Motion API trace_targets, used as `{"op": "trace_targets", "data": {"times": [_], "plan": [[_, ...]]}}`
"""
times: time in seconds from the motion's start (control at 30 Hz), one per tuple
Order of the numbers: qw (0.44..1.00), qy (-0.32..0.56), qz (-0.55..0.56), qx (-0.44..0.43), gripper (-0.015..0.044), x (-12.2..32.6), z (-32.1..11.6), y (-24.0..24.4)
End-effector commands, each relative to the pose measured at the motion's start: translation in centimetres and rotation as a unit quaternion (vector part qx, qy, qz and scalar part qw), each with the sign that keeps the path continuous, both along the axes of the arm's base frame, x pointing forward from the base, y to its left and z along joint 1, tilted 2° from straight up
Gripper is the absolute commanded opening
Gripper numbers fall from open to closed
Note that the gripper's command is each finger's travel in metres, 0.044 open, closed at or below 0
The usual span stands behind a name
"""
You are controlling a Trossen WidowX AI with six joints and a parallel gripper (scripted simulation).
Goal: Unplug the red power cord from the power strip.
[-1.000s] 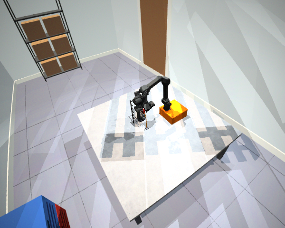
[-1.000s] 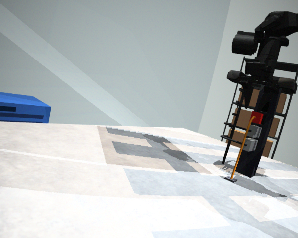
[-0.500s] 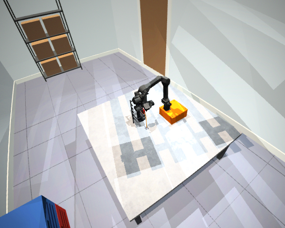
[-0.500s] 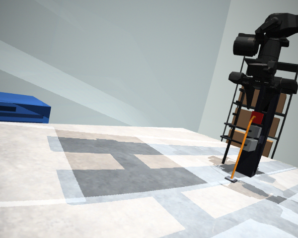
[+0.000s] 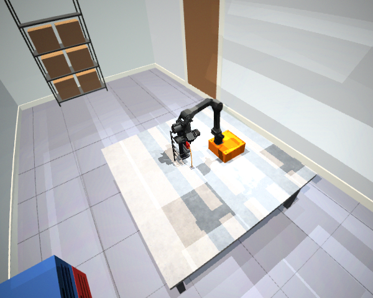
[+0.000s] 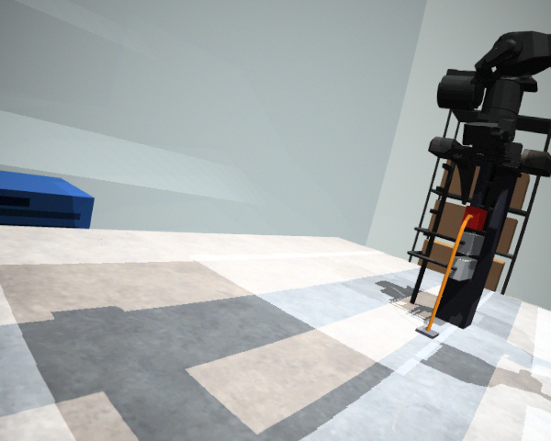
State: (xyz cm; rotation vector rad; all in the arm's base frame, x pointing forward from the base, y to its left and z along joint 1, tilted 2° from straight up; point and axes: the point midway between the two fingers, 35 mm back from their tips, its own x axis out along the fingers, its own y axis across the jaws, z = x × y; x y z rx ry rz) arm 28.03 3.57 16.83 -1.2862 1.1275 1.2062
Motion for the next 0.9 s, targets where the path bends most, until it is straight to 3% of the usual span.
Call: {"op": "trace_targets", "data": {"times": [0.0,0.47,0.6,0.87], "plan": [[1.0,0.001,0.001,0.0,0.016,-0.1,0.0,-0.5],[1.0,0.001,0.001,0.0,0.016,0.0,-1.2,-0.6],[1.0,0.001,-0.001,-0.001,0.0055,0.0,-1.0,-0.6],[1.0,0.001,-0.001,-0.001,0.0002,0.0,-1.0,-0.6]]}}
